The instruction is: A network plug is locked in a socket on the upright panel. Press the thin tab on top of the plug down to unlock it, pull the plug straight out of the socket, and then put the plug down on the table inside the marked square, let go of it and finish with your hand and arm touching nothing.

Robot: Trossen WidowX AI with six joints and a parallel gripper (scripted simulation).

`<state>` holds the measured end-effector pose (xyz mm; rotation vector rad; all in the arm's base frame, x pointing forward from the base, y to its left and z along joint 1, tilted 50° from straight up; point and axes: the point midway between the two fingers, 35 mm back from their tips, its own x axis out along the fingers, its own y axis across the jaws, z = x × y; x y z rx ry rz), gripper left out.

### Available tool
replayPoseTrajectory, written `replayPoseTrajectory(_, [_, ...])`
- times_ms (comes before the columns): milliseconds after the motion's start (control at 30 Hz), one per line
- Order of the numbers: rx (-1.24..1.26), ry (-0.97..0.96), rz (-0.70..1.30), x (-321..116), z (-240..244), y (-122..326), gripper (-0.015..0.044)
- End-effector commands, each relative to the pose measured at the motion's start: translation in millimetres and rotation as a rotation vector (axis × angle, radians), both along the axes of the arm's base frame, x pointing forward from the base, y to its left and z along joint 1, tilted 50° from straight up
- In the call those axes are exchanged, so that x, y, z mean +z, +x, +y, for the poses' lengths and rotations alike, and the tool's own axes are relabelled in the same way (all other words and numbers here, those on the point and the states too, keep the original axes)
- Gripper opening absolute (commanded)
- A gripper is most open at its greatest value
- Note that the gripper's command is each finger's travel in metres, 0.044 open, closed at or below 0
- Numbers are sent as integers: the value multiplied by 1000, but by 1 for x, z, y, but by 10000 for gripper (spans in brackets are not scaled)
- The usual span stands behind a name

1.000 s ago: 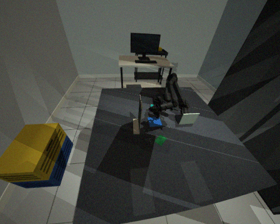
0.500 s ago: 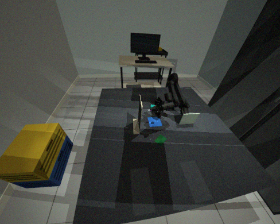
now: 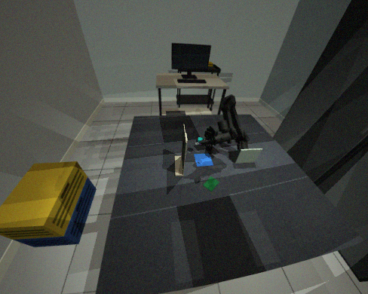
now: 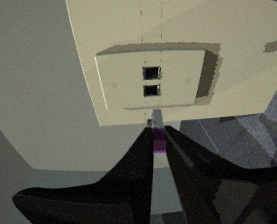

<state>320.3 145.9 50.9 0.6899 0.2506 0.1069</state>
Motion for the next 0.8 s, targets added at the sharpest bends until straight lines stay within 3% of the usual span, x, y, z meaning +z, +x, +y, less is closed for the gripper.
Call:
replayPoseTrajectory(0, [-1,10,-14,11,9,-4,0])
replayPoseTrajectory(500, [0,21,-40,38,33,-22,0])
replayPoseTrajectory(767, [-60,21,26,26,24,-18,0])
